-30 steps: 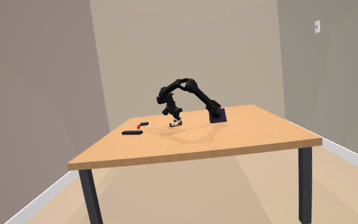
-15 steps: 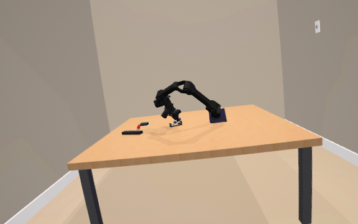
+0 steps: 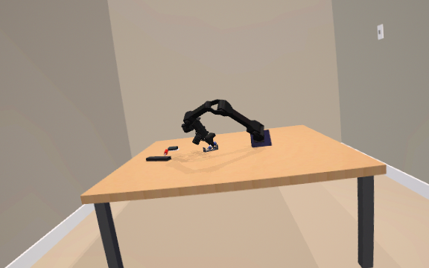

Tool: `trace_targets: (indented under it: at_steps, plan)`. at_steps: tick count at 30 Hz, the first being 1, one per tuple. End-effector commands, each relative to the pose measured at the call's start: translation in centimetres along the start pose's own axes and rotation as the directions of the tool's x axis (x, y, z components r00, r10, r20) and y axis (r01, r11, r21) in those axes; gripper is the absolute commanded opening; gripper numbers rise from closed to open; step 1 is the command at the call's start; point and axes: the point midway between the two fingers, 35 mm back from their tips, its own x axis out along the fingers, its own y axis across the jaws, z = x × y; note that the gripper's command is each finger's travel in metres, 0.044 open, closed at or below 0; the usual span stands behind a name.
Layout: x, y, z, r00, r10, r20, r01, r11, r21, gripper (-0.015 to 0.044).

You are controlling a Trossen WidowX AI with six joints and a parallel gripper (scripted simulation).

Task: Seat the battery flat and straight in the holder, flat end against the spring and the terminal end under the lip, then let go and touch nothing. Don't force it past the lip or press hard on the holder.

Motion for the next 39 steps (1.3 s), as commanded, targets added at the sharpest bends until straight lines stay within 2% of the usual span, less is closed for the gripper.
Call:
trace_targets:
  at_steps: [1,39]
  plan:
    - [-0.1,-0.2,0.1,1.000,-0.003,-0.011,0.003,1.000,0.004,0.0071]
    - [-1.0,-0.2,2.1,1.000,0.018,-0.020,-0.018,1.000,0.004,0.0071]
